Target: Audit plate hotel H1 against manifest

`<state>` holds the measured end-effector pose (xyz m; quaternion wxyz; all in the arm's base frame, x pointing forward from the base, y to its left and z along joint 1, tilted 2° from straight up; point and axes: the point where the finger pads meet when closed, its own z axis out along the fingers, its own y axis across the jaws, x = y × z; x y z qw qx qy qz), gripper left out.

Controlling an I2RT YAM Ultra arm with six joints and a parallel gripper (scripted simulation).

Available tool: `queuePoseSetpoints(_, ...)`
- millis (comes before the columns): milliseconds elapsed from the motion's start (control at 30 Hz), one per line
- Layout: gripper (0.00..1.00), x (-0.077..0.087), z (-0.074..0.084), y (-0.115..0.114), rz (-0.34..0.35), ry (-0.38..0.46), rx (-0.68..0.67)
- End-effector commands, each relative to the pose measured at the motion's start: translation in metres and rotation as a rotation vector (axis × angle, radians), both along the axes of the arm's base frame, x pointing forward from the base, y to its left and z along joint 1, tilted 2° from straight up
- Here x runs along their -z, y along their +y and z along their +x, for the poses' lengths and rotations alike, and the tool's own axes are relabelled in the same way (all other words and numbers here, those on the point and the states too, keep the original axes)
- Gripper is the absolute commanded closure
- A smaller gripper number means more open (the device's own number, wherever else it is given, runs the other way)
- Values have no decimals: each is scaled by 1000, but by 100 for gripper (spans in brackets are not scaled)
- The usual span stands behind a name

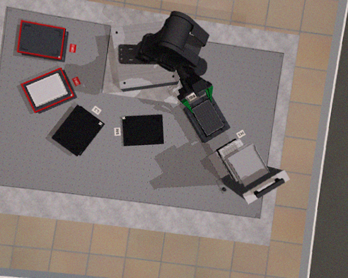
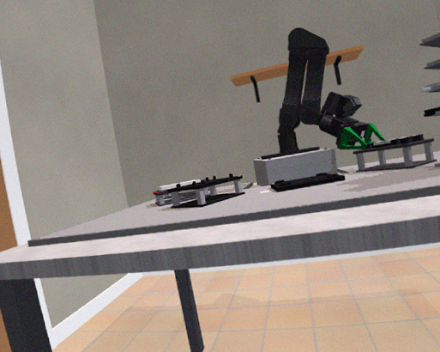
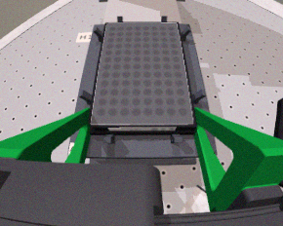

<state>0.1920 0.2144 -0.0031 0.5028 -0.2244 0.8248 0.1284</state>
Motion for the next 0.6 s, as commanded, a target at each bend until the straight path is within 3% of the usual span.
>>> queuePoseSetpoints(0, 14, -1, 0, 1, 3, -1, -2)
queuePoseSetpoints(567, 14, -7, 0, 1, 3, -1, -2)
